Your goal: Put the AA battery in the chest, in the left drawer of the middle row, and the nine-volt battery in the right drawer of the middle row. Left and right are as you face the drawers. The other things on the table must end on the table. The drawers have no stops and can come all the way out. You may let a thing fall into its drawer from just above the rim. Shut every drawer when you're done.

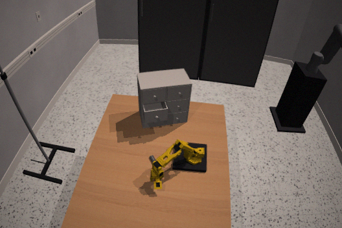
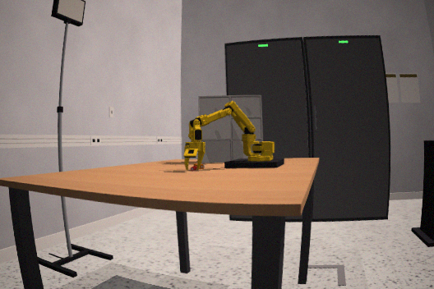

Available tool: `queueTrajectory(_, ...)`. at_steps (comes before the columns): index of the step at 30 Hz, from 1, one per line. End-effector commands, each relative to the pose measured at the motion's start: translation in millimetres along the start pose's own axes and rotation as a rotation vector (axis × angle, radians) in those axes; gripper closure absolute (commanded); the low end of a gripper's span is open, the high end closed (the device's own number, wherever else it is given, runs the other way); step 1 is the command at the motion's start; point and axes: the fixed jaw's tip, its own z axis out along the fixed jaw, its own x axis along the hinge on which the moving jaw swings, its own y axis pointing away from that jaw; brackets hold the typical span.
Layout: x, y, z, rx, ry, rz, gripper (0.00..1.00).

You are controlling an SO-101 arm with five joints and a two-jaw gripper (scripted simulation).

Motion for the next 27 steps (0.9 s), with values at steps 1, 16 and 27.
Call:
queueTrajectory(1,0.5,3.7,2.1,-0.015,0.008,-0.008,0.79)
queueTrajectory(16,0.5,3.7,2.1,-0.015,0.008,-0.008,0.84)
queueTrajectory(27,0.5,3.7,2.1,-0.015,0.008,-0.008,0.89)
